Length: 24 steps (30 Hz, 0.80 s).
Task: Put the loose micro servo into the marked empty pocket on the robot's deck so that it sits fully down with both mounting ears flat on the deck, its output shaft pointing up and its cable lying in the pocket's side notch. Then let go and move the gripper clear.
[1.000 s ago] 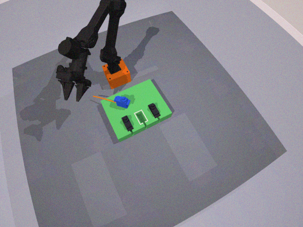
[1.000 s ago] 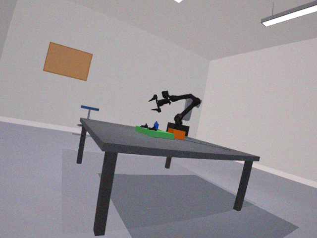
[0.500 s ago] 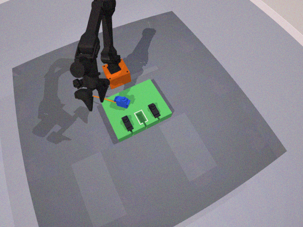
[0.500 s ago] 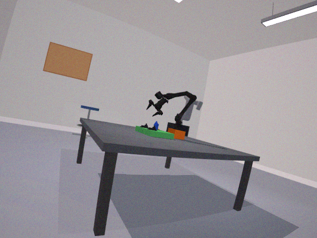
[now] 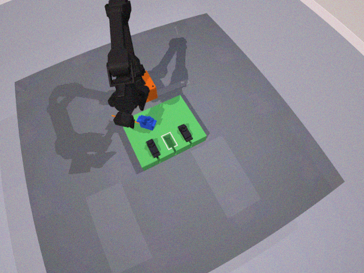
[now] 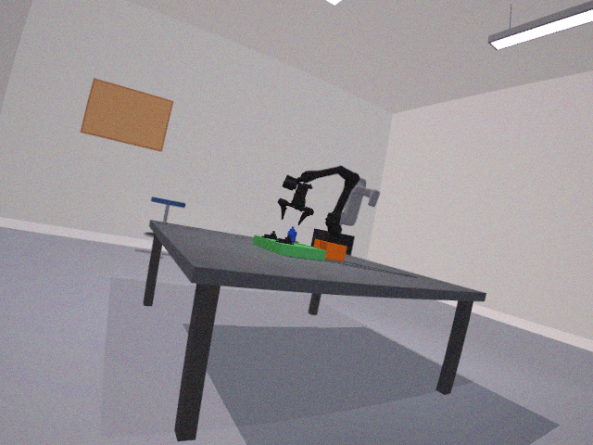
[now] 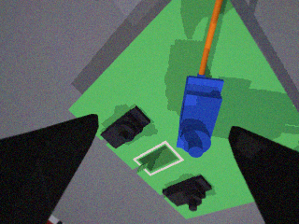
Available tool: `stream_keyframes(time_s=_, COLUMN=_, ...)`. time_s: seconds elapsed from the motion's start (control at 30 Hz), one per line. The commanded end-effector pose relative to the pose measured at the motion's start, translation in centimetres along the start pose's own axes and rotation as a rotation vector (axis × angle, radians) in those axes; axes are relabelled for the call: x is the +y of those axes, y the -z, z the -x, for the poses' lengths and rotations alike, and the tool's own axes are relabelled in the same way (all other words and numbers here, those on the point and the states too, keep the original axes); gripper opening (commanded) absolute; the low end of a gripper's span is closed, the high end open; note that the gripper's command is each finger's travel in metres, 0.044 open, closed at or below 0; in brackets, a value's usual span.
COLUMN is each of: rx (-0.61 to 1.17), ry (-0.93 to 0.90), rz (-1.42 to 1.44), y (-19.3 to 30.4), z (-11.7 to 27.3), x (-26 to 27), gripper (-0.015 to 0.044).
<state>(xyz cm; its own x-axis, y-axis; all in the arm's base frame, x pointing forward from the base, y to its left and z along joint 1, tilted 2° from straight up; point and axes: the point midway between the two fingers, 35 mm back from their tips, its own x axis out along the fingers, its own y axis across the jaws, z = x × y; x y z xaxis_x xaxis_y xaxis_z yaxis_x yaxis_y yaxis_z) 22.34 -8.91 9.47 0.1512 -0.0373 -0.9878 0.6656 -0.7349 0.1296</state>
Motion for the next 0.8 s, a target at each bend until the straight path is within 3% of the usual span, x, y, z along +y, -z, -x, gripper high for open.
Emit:
stream_keyframes(time_s=0.0, rx=-0.072, ry=0.099, rz=-0.006, y=0.6, z=-0.2, x=-1.8, gripper=0.044)
stream_keyframes(time_s=0.77, rx=-0.102, ry=0.136, rz=-0.006, y=0.5, z=-3.4, x=-2.9, gripper=0.044)
